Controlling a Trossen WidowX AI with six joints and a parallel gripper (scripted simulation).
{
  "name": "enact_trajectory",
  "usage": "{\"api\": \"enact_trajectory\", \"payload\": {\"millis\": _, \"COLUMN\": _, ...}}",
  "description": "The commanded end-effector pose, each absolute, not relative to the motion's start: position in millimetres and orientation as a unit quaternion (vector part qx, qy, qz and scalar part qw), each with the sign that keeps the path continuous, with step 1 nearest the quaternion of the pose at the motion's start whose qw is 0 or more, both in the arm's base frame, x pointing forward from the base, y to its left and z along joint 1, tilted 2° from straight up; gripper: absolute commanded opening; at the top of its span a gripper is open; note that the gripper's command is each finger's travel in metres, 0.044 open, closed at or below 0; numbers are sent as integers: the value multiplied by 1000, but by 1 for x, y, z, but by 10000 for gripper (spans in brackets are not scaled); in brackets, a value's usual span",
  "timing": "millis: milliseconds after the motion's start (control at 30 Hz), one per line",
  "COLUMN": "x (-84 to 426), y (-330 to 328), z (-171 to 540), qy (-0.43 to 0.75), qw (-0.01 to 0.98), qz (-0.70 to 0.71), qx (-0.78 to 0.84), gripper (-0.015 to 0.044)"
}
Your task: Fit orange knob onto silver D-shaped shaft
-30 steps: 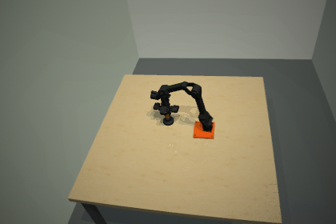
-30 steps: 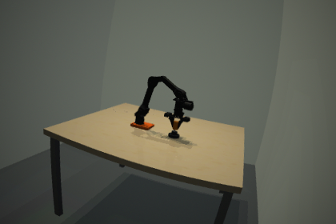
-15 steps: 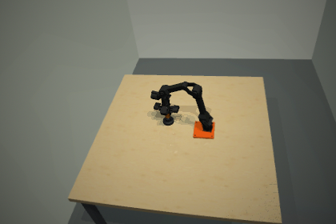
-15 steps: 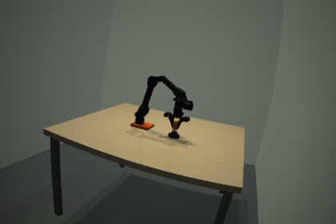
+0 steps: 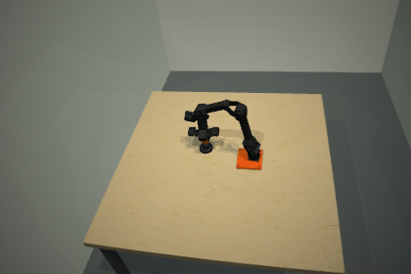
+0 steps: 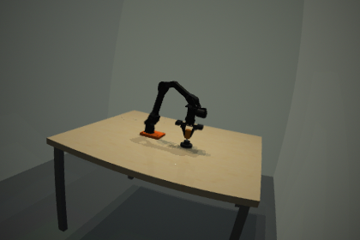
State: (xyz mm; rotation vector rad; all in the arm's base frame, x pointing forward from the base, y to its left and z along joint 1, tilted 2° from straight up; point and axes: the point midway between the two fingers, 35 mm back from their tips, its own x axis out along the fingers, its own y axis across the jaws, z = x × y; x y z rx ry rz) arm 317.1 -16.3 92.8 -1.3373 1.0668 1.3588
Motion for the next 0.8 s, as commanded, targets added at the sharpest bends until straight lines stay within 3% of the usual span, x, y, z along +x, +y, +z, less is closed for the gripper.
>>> {"api": "enact_trajectory", "payload": {"millis": 0, "x": 320, "y": -17, "z": 93, "qy": 423, "qw": 451, "qz": 558, "qx": -554, "gripper": 0}}
{"api": "enact_trajectory", "payload": {"millis": 767, "x": 323, "y": -17, "z": 94, "qy": 423, "qw": 451, "qz": 558, "qx": -554, "gripper": 0}}
